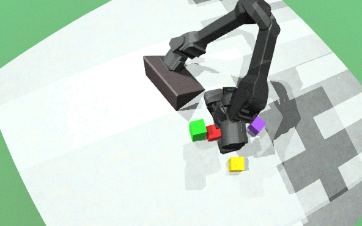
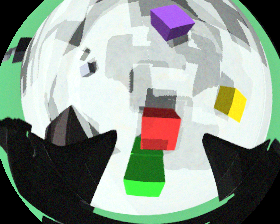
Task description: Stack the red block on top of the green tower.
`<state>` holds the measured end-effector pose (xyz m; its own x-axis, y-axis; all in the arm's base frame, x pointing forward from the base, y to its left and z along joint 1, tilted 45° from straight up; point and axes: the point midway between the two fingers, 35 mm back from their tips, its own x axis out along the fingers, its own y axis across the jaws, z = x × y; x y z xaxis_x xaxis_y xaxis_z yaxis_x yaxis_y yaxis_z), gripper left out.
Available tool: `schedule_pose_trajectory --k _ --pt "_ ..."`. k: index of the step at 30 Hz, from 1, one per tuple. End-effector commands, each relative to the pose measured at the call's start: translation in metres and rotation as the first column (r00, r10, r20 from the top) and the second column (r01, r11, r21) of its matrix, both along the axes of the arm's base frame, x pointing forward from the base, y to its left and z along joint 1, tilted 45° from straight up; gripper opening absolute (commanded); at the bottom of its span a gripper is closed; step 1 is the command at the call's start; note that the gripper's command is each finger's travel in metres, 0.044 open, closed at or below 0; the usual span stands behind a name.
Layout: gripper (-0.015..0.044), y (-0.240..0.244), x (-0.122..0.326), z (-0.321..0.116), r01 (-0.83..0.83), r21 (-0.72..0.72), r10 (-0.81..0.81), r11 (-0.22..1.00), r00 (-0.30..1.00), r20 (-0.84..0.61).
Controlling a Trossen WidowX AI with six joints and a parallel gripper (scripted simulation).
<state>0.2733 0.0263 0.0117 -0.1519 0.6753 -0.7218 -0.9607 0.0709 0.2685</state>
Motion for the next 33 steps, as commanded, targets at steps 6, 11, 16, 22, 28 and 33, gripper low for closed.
schedule_pose_trajectory --k 6,11,16,22,28,33 --pt "0.0440 0.008 -0.002 -0.008 0.005 0.004 -0.005 1.000 1.000 -0.004" --pt "0.0440 0.014 -0.003 -0.014 0.006 0.004 -0.006 1.000 1.000 -0.004" --pt "0.0440 0.020 -0.004 -0.020 0.006 0.004 -0.006 1.000 1.000 -0.004" --pt "0.0440 0.026 -0.006 -0.027 0.006 0.005 -0.006 1.000 1.000 -0.004" --pt "0.0440 0.033 -0.008 -0.034 0.005 0.006 -0.005 1.000 1.000 -0.004" --pt "0.0440 0.036 -0.009 -0.036 0.005 0.007 -0.005 1.000 1.000 -0.005"
